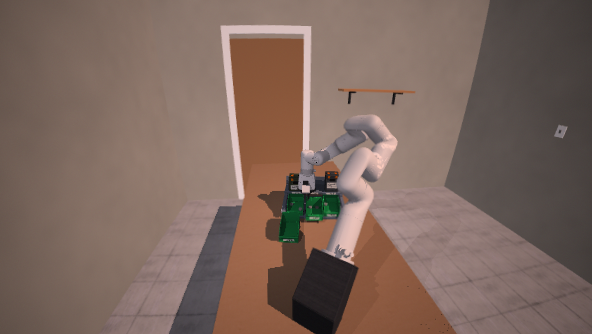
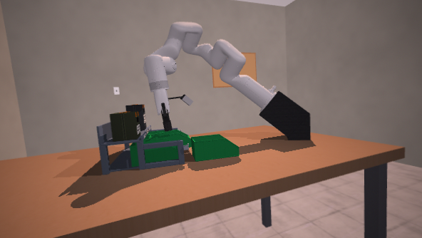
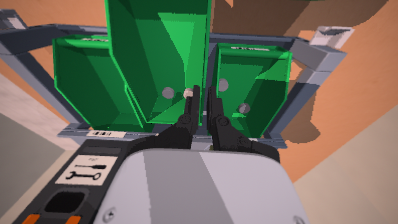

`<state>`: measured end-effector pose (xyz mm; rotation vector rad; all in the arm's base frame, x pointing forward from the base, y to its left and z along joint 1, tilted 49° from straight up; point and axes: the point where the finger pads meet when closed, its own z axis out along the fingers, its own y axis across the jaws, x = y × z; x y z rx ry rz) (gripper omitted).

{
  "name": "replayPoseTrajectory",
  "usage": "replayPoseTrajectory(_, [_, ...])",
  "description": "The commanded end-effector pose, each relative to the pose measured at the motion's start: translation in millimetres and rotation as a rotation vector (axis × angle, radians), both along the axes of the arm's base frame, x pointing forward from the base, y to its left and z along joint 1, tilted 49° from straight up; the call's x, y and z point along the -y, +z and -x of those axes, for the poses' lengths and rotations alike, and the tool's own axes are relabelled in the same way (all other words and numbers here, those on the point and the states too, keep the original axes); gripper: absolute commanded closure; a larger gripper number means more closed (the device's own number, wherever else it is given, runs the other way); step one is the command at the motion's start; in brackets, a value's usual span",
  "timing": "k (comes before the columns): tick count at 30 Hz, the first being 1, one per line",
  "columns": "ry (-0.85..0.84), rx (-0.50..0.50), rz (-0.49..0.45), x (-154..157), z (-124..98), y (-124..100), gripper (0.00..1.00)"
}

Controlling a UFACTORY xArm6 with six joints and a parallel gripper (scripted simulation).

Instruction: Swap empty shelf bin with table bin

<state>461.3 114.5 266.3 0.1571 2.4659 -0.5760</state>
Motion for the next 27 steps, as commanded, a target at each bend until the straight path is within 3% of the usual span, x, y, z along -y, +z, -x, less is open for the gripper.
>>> replayPoseTrajectory(1, [0.001,0.003,-0.001,-5,5,7,0.90])
replayPoseTrajectory(27, [0.001,0.002,-0.001,-19,26,29,0.90])
